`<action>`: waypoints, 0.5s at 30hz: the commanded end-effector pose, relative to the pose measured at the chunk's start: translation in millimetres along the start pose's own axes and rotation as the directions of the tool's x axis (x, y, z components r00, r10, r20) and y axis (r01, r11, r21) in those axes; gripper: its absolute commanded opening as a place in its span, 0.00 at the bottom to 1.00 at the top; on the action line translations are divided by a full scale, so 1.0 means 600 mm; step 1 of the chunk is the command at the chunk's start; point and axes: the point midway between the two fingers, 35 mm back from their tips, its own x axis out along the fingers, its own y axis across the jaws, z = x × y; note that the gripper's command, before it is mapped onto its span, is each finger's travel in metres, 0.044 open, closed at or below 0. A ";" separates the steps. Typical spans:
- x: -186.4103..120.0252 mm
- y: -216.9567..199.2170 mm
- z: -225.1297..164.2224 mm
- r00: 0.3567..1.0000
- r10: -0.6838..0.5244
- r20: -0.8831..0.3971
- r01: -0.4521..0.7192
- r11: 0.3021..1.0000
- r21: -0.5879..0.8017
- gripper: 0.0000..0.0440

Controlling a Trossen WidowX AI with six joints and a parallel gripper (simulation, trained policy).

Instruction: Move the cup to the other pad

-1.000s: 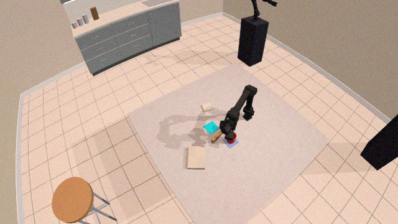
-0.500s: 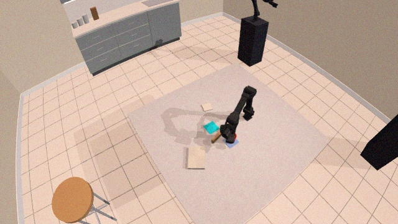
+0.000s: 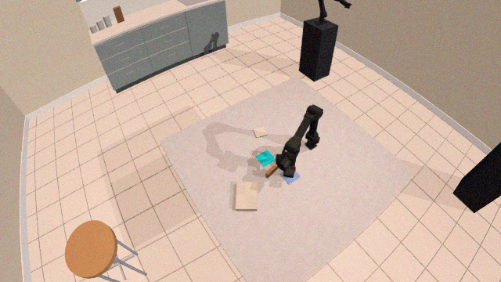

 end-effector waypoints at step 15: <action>-0.089 -0.010 0.032 0.993 0.109 0.035 -0.113 0.985 0.132 0.00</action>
